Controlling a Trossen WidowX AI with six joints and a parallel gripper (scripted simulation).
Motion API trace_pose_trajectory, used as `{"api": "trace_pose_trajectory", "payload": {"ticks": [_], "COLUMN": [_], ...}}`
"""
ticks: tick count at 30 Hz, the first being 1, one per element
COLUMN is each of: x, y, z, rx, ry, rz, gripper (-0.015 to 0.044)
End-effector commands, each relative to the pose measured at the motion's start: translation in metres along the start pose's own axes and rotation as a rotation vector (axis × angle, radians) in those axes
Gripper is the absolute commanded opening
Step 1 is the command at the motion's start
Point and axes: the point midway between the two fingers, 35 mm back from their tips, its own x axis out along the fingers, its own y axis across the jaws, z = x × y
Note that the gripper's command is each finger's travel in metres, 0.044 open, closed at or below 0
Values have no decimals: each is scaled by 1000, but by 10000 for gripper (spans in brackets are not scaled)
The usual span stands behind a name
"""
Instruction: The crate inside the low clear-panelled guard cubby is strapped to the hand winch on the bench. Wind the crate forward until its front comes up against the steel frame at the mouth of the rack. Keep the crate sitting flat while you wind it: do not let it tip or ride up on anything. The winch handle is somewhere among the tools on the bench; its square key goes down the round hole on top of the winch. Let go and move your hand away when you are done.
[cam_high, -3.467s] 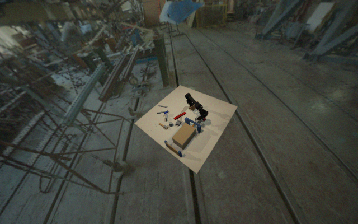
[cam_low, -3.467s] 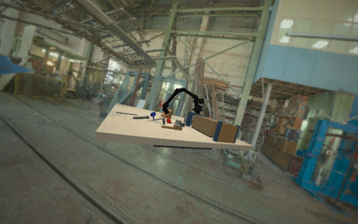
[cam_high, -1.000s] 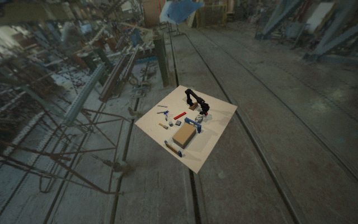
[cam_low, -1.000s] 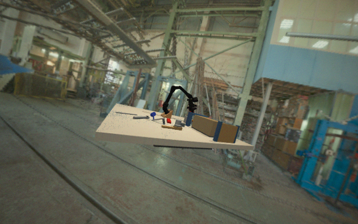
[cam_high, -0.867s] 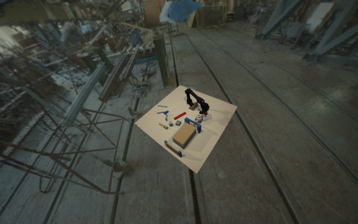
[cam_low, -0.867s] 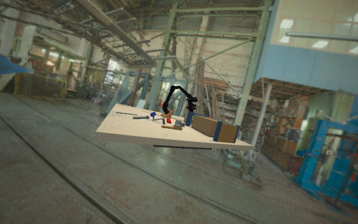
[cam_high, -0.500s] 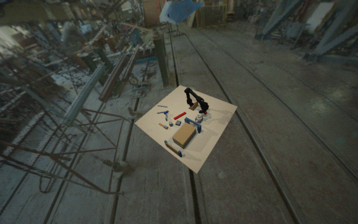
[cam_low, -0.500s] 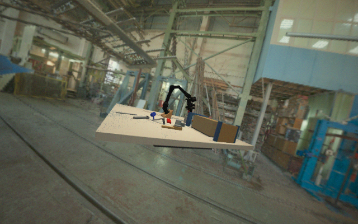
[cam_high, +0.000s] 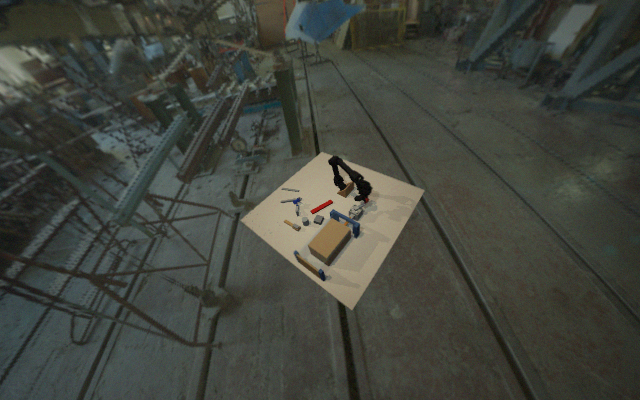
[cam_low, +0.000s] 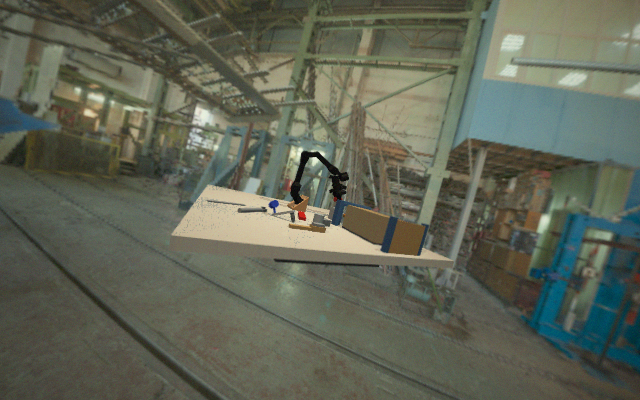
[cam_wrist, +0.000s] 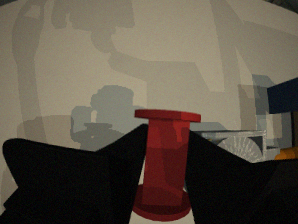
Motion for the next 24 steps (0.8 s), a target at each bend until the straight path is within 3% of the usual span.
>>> {"api": "trace_pose_trajectory", "payload": {"ticks": [1,24], "x": [-2,-15], "y": [3,1], "z": [-14,-42], "rx": [-1,-1], "ry": [31,34], "rz": [4,4], "gripper": [0,0]}}
